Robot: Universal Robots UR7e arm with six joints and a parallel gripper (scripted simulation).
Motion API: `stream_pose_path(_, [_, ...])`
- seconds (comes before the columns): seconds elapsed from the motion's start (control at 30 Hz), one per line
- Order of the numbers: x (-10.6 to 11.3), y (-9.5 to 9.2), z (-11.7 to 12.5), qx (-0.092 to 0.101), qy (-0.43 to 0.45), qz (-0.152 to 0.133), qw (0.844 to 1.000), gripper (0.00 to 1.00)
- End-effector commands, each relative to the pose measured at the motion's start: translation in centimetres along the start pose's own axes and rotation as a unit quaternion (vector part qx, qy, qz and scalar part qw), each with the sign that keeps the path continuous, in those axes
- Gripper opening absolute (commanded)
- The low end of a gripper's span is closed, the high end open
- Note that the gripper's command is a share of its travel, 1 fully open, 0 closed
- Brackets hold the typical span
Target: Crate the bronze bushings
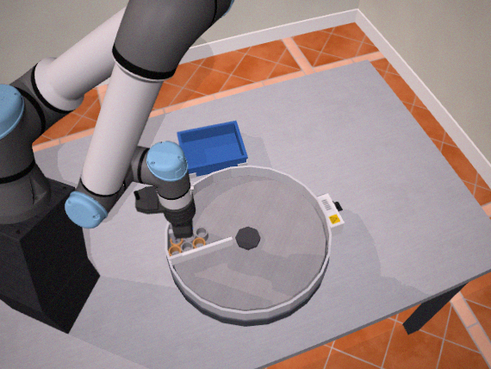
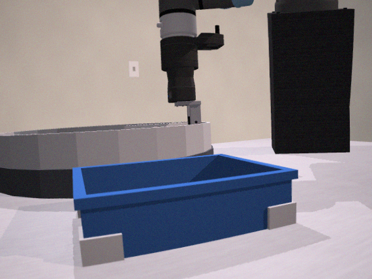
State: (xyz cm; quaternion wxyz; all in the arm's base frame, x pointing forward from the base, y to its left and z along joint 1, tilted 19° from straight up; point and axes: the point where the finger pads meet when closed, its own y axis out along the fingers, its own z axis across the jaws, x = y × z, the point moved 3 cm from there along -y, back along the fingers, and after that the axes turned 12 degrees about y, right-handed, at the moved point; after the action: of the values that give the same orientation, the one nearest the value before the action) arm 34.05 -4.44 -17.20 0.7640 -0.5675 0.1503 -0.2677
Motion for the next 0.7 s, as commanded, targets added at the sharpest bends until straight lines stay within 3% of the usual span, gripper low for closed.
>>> stream_pose_path(0.0, [0.03,0.36,0.00,0.000,0.000,0.000,1.000,0.40])
stream_pose_path(0.67, [0.03,0.80,0.00,0.000,0.000,0.000,1.000,0.40])
